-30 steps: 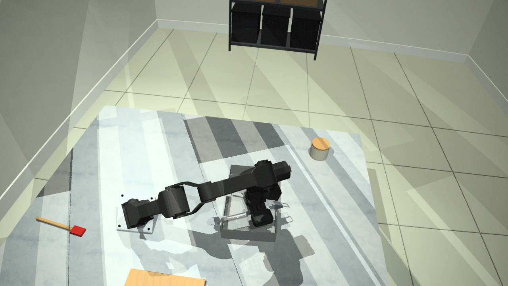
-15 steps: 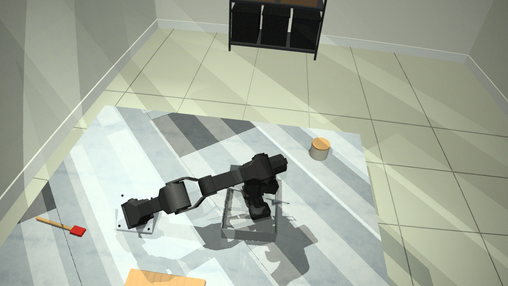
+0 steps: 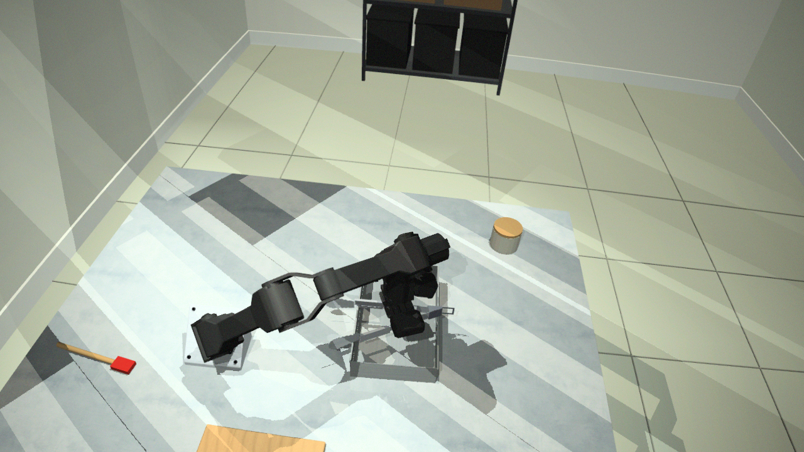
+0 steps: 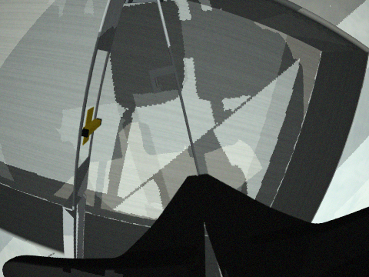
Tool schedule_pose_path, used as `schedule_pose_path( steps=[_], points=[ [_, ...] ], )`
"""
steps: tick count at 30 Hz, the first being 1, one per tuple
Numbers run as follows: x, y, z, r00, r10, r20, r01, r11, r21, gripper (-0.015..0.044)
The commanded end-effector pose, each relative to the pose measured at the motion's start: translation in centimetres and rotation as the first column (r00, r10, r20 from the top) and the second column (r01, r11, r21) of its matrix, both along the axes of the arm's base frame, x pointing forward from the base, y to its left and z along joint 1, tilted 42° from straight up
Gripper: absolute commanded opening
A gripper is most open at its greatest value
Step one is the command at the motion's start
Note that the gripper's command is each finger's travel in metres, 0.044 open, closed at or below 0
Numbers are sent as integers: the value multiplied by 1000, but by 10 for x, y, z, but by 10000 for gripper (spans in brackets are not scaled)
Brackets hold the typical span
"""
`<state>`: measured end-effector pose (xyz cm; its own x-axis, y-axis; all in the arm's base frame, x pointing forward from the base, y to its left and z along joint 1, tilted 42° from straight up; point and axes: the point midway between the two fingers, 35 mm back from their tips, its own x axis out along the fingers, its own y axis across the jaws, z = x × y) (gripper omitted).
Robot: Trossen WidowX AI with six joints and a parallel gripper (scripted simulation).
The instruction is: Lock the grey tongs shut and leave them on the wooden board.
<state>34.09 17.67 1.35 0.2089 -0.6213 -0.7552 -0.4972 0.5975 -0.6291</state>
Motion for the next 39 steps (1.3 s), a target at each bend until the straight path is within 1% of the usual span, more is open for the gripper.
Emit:
schedule_pose_path(
  steps=[1,5,6,28,32,37,39],
  points=[
    [-7,0,-11,1000,-11,-21,10,1000,-10,-150],
    [-7,0,-11,1000,-11,-21,10,1000,-10,-150],
    [-4,3,-4,1000,4,-3,-4,1000,-1,-150],
    [-4,3,-4,1000,4,-3,-4,1000,-1,-150],
    [-7,18,11,1000,23,-10,-24,1000,-2,-45],
    [-24,56,55,996,81,-30,-81,997,-5,86],
    [-28,62,63,995,90,-33,-90,996,-5,139]
  ],
)
